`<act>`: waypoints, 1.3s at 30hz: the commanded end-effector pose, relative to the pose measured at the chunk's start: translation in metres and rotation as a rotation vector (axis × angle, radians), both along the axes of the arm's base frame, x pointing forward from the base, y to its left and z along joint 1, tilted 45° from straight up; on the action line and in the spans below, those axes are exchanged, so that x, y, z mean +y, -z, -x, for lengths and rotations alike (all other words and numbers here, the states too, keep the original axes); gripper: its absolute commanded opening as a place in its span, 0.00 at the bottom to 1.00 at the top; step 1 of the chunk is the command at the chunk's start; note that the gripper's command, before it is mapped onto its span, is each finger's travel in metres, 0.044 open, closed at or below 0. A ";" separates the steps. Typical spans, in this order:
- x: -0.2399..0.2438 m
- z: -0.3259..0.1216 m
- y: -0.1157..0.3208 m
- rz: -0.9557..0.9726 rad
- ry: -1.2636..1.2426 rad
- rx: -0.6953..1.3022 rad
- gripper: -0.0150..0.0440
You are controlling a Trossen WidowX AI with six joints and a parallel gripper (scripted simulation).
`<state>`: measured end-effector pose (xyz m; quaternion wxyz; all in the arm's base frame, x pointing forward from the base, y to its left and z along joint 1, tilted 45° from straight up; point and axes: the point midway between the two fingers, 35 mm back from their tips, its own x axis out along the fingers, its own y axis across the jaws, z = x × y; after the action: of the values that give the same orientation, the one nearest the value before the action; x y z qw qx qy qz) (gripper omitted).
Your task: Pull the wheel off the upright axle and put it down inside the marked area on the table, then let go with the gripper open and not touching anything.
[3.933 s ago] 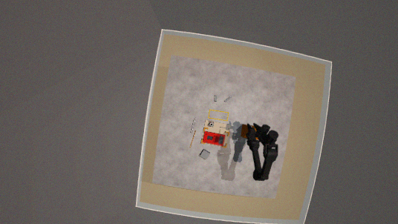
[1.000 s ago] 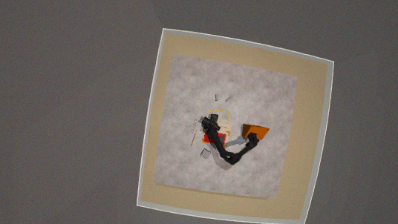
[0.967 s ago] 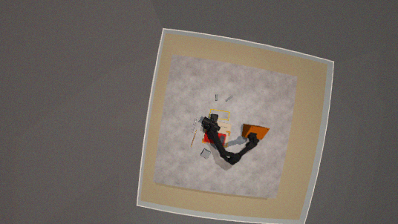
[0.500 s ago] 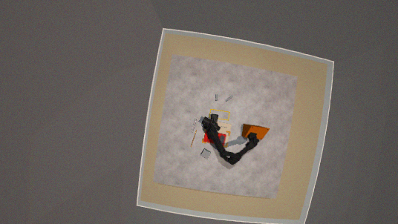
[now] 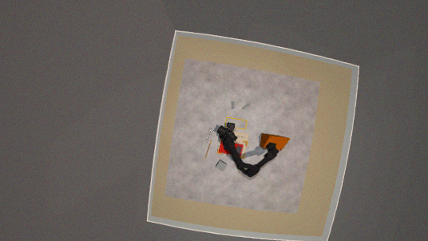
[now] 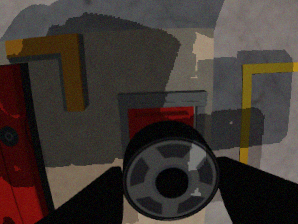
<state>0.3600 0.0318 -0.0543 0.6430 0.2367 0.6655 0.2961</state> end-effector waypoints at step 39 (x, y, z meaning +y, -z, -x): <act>-0.012 -0.002 -0.012 0.004 0.005 -0.009 0.25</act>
<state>0.3605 0.0228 -0.0454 0.6429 0.2389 0.6651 0.2954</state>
